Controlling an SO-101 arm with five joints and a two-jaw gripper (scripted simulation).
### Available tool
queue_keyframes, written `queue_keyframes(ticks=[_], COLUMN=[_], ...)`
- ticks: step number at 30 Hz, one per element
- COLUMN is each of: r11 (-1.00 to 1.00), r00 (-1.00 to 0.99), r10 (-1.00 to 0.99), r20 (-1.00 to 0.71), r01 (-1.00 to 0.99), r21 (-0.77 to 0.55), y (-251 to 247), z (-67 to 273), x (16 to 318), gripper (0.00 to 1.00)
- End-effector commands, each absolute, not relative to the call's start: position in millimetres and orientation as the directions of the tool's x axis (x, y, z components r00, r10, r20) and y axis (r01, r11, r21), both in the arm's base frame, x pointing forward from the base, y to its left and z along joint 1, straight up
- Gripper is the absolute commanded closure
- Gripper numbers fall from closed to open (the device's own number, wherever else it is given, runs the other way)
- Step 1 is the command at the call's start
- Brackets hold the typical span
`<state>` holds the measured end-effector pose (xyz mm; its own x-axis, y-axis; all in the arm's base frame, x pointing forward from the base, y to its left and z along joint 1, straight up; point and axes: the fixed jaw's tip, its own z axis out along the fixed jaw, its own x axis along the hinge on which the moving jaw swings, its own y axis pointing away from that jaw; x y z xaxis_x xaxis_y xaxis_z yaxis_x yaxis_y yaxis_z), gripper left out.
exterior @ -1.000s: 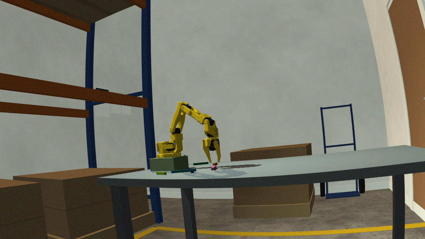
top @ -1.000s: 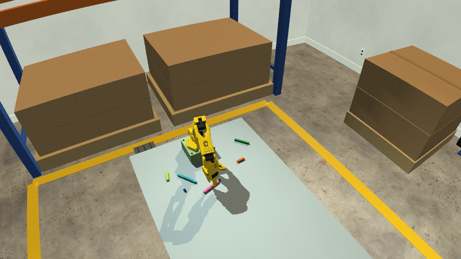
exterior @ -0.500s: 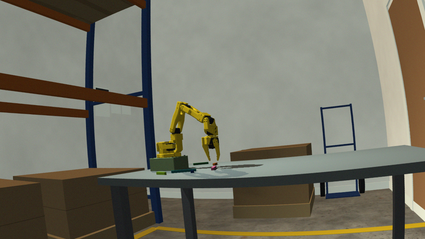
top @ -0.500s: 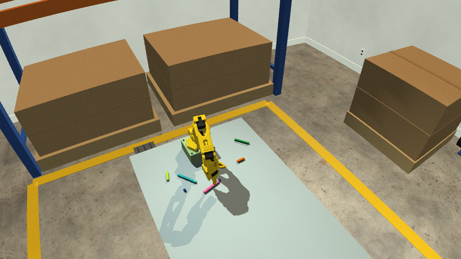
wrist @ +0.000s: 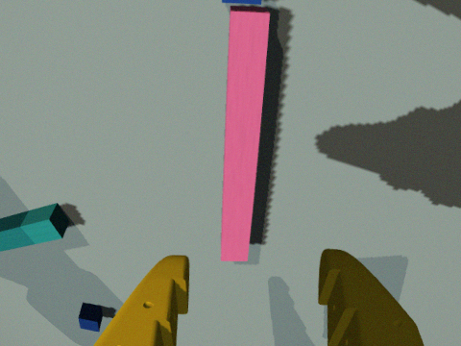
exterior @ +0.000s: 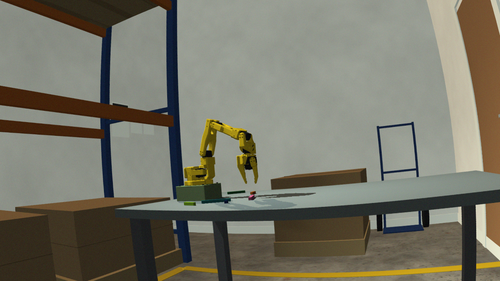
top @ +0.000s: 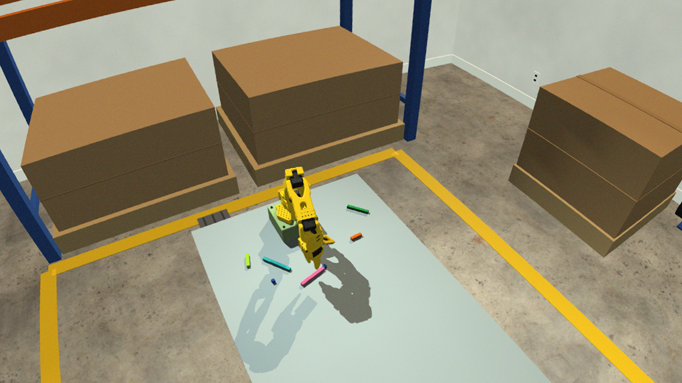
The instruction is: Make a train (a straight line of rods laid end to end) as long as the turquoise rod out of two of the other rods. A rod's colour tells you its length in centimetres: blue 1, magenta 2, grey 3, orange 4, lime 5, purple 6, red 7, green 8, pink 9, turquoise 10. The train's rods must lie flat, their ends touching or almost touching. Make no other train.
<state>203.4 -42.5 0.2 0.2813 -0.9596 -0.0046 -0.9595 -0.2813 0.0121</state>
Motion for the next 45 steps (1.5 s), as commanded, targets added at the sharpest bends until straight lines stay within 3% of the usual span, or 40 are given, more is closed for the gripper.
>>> queue_keyframes(ticks=[1,29,45], r11=[-0.28,-0.269,-0.103], r00=[0.28,0.269,0.103], r10=[-0.96,-0.963,-0.995], r20=[0.003,0.004,0.011], r01=[-0.96,-0.963,-0.994], r21=[-0.006,-0.008,-0.038], y=[-45,-44,-40], z=[6,7,22], x=[206,206,204], gripper=[0.83,0.83,0.83])
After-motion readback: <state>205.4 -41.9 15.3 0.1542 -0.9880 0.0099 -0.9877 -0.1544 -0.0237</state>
